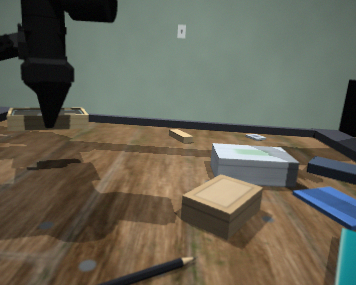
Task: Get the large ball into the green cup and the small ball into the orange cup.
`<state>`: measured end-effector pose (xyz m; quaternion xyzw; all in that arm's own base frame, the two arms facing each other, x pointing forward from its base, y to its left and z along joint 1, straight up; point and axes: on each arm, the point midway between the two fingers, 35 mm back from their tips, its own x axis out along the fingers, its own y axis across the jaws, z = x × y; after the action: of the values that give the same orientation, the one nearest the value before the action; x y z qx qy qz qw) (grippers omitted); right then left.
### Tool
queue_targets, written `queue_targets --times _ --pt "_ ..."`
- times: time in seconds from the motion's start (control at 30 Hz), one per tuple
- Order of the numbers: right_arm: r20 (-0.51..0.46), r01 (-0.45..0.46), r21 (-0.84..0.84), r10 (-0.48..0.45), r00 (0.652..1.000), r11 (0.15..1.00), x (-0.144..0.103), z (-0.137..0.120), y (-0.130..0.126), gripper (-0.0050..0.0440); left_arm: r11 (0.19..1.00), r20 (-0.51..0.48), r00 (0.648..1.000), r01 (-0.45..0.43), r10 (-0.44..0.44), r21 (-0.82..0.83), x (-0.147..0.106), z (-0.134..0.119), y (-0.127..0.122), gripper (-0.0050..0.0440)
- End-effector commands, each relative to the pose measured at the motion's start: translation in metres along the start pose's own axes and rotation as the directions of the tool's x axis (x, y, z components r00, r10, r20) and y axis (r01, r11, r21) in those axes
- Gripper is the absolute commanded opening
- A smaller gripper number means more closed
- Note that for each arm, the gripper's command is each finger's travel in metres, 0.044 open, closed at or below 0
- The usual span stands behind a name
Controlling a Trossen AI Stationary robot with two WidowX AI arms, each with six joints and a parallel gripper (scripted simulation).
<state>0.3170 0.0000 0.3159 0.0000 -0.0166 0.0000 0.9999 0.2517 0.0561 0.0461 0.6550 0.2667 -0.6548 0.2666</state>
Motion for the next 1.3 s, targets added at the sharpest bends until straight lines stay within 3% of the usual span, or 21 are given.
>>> queue_targets --times 0.0,0.27,0.3,0.4,1.27 --pt "0.017 0.0 0.0 0.0 1.0 1.0 -0.001 0.007 0.0 0.04 1.0 -0.029 0.999 -0.021 0.021 0.0 -0.009 -0.005 0.003 -0.005" --pt "0.017 0.0 0.0 0.0 1.0 1.0 -0.001 0.007 0.0 0.04 1.0 -0.029 0.999 -0.021 0.021 0.0 -0.009 -0.005 0.003 -0.005" --pt "0.017 0.0 0.0 0.0 1.0 1.0 -0.001 0.007 0.0 0.04 1.0 -0.001 1.0 -0.005 0.005 0.0 0.004 0.0 0.0 -0.005" --pt "0.017 0.0 0.0 0.0 1.0 1.0 -0.001 0.007 0.0 0.04 1.0 0.002 1.0 -0.003 0.003 0.0 0.01 0.0 0.0 -0.005" --pt "0.017 0.0 0.0 0.0 1.0 1.0 -0.001 0.007 0.0 0.04 1.0 0.0 1.0 -0.004 0.004 -0.002 0.038 0.0 0.0 -0.005"
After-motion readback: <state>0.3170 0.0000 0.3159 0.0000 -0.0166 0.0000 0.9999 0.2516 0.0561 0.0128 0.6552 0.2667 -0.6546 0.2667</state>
